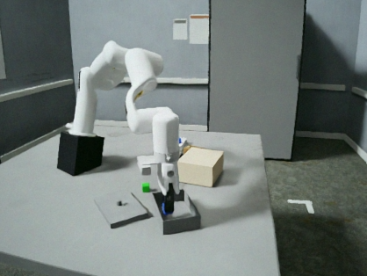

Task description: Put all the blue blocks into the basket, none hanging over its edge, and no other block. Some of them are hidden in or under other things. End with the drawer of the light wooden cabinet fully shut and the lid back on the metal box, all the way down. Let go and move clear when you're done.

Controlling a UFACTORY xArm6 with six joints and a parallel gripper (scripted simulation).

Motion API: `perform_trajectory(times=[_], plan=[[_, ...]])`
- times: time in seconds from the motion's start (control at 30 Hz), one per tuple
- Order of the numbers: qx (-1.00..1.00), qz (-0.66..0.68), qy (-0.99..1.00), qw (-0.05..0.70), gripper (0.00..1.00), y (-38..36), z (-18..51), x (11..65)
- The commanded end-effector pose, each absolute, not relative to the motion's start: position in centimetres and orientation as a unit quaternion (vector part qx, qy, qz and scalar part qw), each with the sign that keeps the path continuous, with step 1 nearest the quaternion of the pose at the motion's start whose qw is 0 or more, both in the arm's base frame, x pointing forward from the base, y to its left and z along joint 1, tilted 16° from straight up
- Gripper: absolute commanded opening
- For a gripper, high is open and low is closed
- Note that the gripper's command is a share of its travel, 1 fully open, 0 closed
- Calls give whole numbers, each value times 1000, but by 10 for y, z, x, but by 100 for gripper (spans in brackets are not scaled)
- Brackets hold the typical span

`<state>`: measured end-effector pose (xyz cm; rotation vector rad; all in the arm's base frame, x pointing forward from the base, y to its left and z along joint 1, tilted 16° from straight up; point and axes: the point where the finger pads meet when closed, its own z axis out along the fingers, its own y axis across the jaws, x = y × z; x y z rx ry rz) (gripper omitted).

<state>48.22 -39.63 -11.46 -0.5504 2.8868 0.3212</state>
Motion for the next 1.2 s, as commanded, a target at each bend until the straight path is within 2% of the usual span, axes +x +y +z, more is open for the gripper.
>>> perform_trajectory(times=[0.0, 0.47, 1.17], plan=[[-185, 106, 972, 94, 0, -400, -102, 481], [-185, 106, 972, 94, 0, -416, -40, 472], [-185, 106, 972, 94, 0, -426, 2, 466]])
